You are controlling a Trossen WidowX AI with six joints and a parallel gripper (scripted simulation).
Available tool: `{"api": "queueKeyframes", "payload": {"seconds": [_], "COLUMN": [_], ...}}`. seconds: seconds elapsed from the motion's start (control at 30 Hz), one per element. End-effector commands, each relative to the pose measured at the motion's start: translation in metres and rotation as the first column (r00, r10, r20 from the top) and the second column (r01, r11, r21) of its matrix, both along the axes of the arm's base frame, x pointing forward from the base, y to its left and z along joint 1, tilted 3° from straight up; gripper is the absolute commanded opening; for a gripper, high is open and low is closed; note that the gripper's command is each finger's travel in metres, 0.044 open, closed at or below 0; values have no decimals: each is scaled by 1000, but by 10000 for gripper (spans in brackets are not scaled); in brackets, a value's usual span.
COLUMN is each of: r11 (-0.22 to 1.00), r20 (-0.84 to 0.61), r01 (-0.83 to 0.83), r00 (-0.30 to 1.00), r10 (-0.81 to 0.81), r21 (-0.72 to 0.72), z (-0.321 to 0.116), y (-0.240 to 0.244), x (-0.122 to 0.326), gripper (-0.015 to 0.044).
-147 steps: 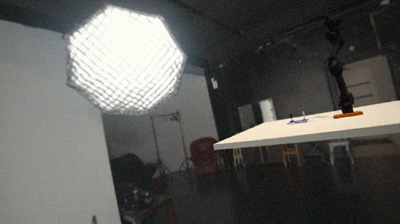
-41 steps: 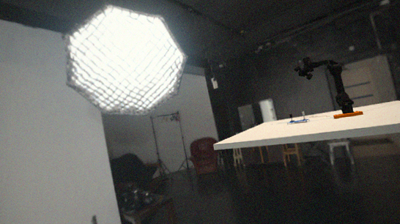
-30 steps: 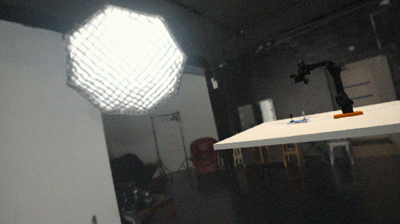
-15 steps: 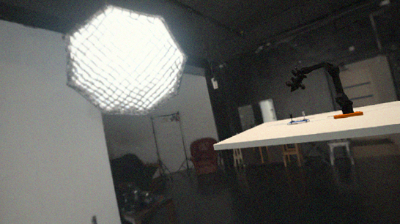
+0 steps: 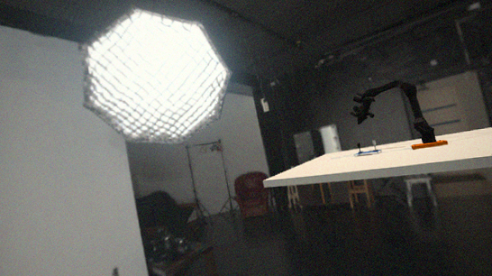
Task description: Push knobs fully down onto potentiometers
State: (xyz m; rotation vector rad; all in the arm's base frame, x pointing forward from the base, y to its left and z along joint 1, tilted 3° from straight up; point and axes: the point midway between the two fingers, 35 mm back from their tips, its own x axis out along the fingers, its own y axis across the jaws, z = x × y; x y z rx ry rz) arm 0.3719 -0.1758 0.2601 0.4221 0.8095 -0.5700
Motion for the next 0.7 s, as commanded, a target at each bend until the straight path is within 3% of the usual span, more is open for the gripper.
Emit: {"api": "queueKeyframes", "payload": {"seconds": [0.0,0.33,0.67], "r11": [994,941,831], "r20": [-110,-319,-498], "r01": [-107,-330,-528], "r00": [988,886,680], "r10": [108,336,538], "r21": [11,72,176], "z": [-21,-58,-86], "y": [27,83,133], "x": [-3,-17,-45], "gripper": [0,0,0]}}
